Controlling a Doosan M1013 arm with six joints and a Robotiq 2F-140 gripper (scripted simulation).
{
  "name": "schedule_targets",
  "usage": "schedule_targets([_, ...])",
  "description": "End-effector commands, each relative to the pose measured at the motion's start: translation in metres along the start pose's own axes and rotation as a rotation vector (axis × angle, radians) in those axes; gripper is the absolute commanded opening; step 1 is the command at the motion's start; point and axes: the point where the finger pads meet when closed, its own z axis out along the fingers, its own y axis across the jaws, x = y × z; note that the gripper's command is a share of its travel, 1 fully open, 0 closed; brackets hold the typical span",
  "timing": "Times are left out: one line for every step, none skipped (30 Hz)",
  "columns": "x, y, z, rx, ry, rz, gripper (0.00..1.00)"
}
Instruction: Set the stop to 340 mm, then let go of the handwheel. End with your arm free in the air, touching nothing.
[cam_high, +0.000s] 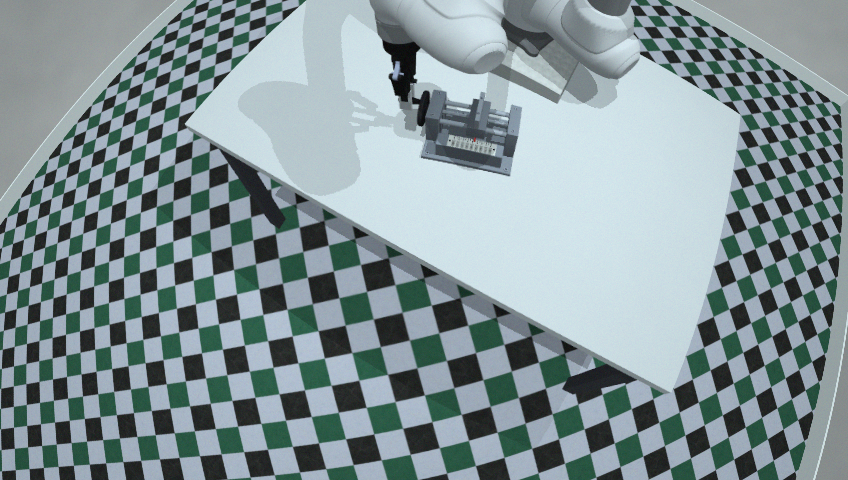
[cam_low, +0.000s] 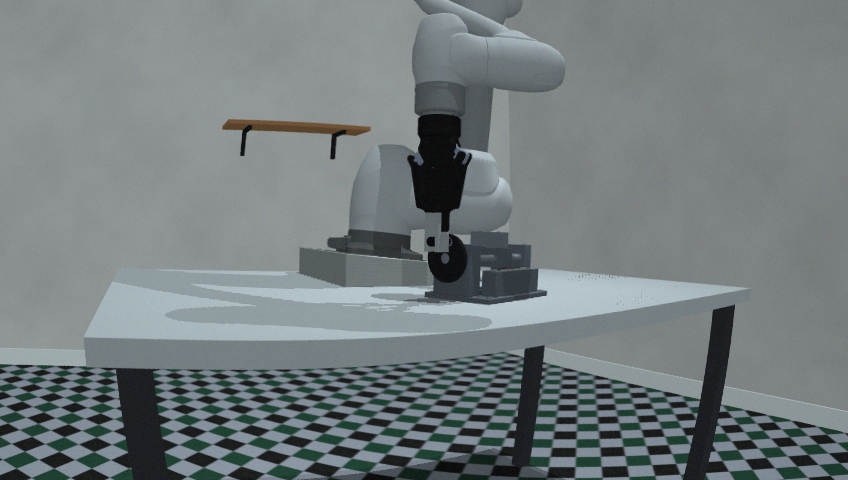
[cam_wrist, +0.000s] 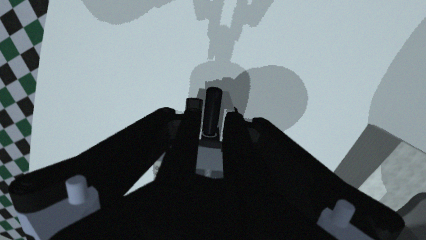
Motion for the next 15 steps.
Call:
schedule_targets([0.000, 0.004, 0.000, -0.002, 0.000, -0.001, 0.04])
schedule_targets([0.000, 0.005, 0.000, -0.002, 0.000, -0.001, 0.04])
schedule_targets([0.000, 0.006, 0.000, -0.002, 0.000, -0.001, 0.04])
schedule_targets([0.000, 0.007, 0.000, -0.002, 0.000, -0.001, 0.04])
schedule_targets([0.000, 0.008, 0.000, -0.002, 0.000, -0.001, 0.04])
schedule_targets([0.000, 0.009, 0.000, -0.002, 0.000, -0.001, 0.04])
schedule_targets([0.000, 0.010, 0.000, -0.002, 0.000, -0.001, 0.04])
schedule_targets([0.000, 0.011, 0.000, -0.002, 0.000, -0.001, 0.04])
schedule_targets([0.000, 0.011, 0.000, -0.002, 0.000, -0.001, 0.04])
schedule_targets([0.000, 0.011, 0.000, -0.002, 0.000, -0.001, 0.04])
schedule_targets([0.000, 0.012, 0.000, -0.002, 0.000, -0.001, 0.04])
schedule_targets([0.000, 0.013, 0.001, -0.002, 0.000, -0.001, 0.04])
schedule_targets([0.000, 0.014, 0.001, -0.002, 0.000, -0.001, 0.04])
schedule_targets([0.000, 0.015, 0.001, -0.002, 0.000, -0.001, 0.04])
schedule_targets([0.000, 0.015, 0.001, -0.002, 0.000, -0.001, 0.04])
